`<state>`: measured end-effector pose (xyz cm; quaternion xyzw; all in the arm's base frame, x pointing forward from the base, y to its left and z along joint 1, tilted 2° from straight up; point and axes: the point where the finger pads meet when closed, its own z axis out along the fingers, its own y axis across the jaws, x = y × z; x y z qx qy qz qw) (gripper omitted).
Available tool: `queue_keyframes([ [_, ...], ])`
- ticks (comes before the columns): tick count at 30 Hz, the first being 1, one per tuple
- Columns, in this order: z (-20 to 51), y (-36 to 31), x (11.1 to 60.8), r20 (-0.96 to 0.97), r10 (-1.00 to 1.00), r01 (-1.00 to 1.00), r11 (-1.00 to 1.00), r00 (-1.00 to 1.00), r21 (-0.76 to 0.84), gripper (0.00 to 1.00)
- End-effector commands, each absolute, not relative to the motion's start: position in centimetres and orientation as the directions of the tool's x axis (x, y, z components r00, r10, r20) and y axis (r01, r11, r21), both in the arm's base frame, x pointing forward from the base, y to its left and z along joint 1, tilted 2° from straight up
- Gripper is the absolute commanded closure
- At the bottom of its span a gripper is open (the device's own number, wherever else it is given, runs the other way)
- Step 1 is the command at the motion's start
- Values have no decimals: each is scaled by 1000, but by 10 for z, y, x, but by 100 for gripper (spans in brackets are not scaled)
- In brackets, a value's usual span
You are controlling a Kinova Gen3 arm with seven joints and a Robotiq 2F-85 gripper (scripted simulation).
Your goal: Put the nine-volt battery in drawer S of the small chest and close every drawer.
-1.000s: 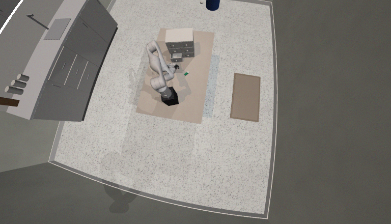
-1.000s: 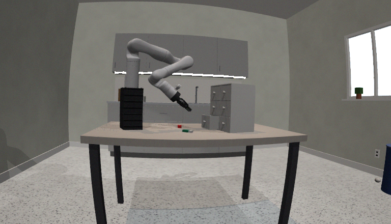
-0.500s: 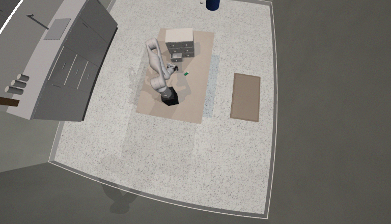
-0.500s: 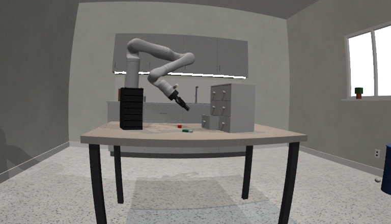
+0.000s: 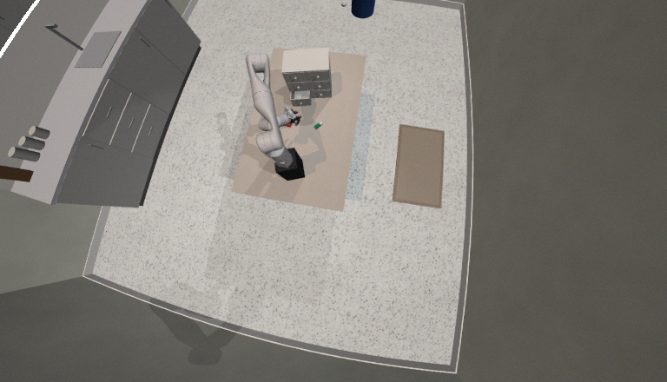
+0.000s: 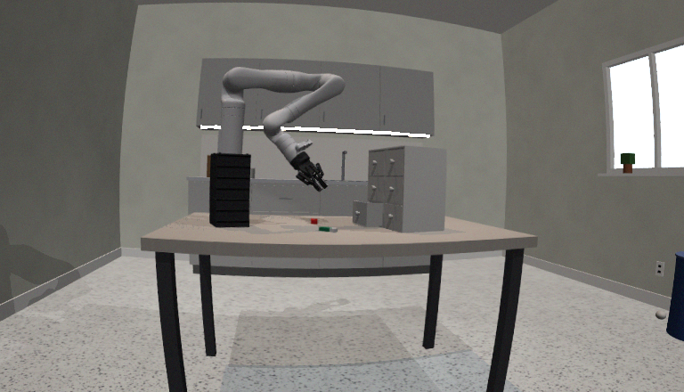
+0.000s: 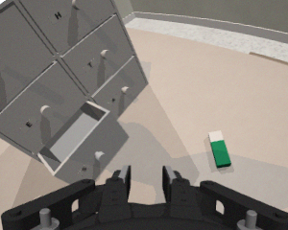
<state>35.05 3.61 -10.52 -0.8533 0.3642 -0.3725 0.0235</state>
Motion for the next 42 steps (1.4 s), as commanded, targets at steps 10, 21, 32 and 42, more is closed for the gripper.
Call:
queue_keyframes([
  [10, -71, 40, 346, 350, -931, -901, -63, -101, -428, 67],
  [21, -51, 38, 331, 130, -796, -783, 528, -591, -329, 67],
  [32, -35, 35, 319, 18, -478, -474, 866, -878, -160, 67],
  [42, -27, 34, 313, -6, -255, -254, 966, -967, -49, 67],
])
